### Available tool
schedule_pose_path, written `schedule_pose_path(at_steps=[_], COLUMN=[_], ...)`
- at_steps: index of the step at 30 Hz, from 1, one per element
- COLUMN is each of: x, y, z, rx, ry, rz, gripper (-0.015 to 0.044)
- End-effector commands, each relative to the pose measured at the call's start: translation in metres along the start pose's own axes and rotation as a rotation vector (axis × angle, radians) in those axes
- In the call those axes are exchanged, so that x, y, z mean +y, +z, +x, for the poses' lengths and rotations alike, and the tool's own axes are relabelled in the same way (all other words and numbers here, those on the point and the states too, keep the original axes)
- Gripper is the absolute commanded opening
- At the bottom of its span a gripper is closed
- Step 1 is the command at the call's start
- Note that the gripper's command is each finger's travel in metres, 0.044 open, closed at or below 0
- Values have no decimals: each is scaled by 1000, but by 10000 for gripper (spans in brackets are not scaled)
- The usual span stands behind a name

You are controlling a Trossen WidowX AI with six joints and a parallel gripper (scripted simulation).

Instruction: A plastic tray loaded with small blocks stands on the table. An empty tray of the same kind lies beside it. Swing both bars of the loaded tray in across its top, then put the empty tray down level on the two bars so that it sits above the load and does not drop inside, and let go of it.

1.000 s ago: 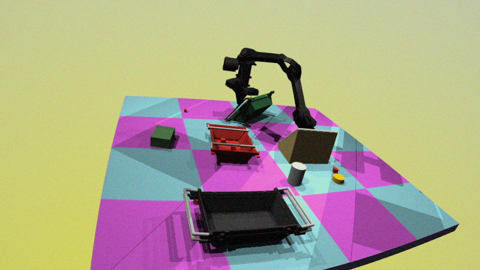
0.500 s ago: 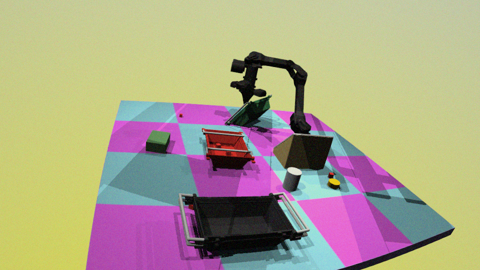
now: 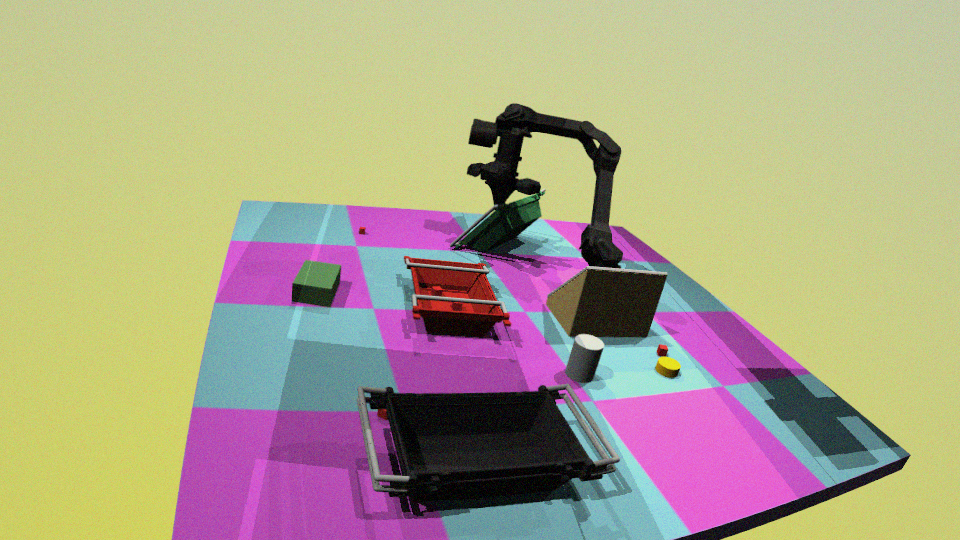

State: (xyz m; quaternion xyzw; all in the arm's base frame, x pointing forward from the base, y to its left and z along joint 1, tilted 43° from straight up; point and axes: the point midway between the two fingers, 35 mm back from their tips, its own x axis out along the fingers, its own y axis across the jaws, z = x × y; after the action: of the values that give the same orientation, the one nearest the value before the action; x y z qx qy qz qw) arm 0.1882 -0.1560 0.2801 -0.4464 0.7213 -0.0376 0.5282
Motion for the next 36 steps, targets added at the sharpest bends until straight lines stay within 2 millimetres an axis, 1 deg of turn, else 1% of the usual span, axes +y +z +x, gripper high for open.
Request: schedule_pose_path(at_steps=[1, 17, 19, 20, 36], x=[8, 38, 38, 35, 35], y=[0, 2, 1, 2, 2], z=[1, 1, -3, -1, -1], rx=[6, -3, -17, -10, -10], ry=[4, 0, -12, -2, -2], rz=[1, -1, -1, -6, -6], gripper=[0, 0, 0, 0, 0])
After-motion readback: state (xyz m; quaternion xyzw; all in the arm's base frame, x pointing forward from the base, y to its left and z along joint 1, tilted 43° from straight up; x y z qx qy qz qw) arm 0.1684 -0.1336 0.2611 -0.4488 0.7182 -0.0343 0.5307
